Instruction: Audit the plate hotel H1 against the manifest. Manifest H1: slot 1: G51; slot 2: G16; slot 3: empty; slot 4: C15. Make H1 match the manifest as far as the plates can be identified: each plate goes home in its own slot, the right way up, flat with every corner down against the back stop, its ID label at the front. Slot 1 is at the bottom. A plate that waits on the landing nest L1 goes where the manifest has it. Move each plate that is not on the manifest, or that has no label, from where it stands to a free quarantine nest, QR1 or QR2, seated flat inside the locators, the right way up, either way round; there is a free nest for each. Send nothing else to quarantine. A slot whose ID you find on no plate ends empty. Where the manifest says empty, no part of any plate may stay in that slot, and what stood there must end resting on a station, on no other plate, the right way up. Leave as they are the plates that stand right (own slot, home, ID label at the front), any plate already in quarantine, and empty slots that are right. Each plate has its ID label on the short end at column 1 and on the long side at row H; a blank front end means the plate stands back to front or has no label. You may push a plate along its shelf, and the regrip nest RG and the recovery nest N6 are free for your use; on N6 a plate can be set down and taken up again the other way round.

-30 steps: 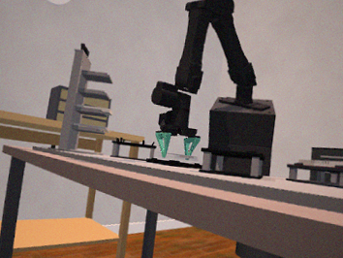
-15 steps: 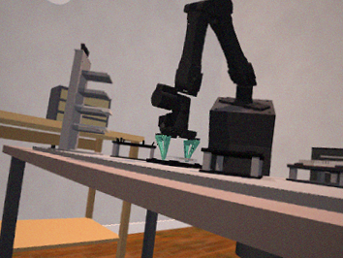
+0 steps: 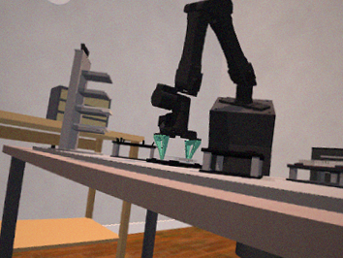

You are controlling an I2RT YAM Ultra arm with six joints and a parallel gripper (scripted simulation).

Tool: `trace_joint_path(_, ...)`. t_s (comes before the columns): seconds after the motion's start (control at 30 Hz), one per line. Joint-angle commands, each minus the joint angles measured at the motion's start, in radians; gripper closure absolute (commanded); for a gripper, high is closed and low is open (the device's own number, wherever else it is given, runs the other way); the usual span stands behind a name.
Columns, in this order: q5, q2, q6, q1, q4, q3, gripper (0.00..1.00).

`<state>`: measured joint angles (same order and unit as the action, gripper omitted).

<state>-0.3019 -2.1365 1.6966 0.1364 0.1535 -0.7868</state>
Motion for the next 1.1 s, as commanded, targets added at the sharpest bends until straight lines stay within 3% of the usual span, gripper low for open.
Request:
trace_joint_path(0.0, 0.01, 0.02, -0.002, 0.005, -0.008, 0.003, 0.0)
trace_joint_path(0.13, 0.008, 0.048, -0.008, 0.012, -0.029, 0.013, 0.0)
trace_joint_path(0.63, -0.011, 0.259, -0.059, 0.064, -0.208, 0.059, 0.0)
trace_joint_path(1.07, -0.018, 0.32, -0.078, 0.082, -0.261, 0.072, 0.0)
